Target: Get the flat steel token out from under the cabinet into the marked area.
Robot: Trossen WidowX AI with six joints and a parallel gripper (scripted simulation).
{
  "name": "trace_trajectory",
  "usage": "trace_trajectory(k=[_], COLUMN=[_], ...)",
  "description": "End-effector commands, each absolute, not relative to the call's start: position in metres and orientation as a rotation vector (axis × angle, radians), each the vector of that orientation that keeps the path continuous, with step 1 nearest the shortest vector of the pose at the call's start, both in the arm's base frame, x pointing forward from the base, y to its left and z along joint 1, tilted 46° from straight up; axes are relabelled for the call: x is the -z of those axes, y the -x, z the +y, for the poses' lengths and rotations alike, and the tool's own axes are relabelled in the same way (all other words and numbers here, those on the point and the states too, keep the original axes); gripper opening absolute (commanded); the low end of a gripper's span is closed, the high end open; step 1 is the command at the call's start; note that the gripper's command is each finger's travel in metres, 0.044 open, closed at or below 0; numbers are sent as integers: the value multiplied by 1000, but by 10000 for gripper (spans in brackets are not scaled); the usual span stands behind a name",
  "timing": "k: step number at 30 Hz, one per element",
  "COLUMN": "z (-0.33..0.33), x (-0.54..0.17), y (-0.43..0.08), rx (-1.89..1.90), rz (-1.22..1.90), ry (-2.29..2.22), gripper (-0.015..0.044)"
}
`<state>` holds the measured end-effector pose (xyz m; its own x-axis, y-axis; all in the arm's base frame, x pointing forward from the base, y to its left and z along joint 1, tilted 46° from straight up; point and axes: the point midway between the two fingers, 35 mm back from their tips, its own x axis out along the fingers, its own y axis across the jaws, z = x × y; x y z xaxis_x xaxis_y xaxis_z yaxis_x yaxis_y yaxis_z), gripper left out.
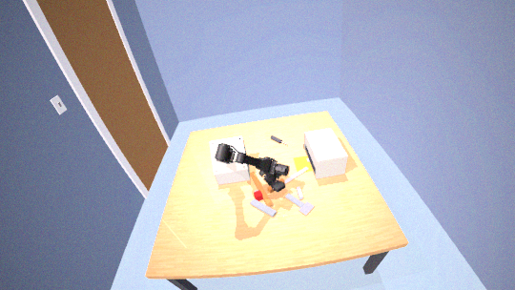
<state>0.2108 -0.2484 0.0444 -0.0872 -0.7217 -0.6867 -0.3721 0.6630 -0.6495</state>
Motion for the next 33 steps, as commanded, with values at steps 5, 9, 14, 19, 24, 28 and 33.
trace_trajectory(k=[5,9,14,19,24,28,33], z=[-249,-252,-254,-257,-261,-264,-269], x=[-48,-51,-54,-57,-61,-65,-70], y=[-207,-207,-206,-205,-204,-203,-202], rx=[344,325,302,281,261,247,232], rz=[1706,1713,1721,1728,1735,1740,1745], ry=[915,931,951,969,987,999,1012], gripper=[0,0,0,0,0,0,0])
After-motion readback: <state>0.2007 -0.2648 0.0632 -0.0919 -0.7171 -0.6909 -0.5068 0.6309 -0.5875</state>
